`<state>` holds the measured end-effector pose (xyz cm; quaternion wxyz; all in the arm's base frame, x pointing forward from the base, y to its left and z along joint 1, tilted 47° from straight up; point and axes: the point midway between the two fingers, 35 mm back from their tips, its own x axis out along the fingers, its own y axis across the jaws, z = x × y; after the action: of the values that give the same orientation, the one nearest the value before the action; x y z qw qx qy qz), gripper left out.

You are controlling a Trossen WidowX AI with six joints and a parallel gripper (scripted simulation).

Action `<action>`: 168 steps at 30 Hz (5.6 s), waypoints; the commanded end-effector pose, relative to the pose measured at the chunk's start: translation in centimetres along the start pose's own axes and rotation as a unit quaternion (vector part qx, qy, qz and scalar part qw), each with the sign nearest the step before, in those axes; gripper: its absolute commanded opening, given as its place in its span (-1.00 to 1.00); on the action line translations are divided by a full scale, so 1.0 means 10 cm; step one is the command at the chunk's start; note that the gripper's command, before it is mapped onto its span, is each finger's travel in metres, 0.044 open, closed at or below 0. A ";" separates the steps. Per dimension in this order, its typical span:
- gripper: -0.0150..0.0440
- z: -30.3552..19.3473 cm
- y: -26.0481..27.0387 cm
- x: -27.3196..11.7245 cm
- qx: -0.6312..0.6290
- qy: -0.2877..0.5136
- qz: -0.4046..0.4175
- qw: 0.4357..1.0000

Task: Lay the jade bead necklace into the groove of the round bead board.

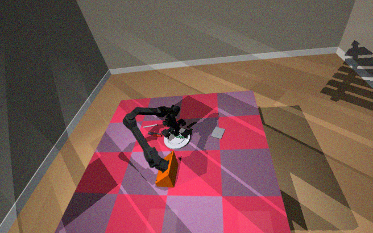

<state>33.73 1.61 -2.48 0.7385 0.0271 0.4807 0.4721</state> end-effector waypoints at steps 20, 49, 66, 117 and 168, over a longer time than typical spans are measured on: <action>-0.49 -0.01 -0.31 -0.05 -0.001 -0.003 -0.002 1.000; 1.00 -0.01 -0.30 -0.03 -0.001 -0.003 -0.001 1.000; 1.00 -0.01 -0.30 -0.05 -0.001 -0.003 -0.002 1.000; -0.08 -0.27 -0.25 0.09 -0.033 -0.002 -0.002 0.999; -0.49 -0.27 -0.26 0.02 -0.033 -0.002 -0.002 0.999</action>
<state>33.39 -0.59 -5.44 0.7396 0.0026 0.4644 0.4872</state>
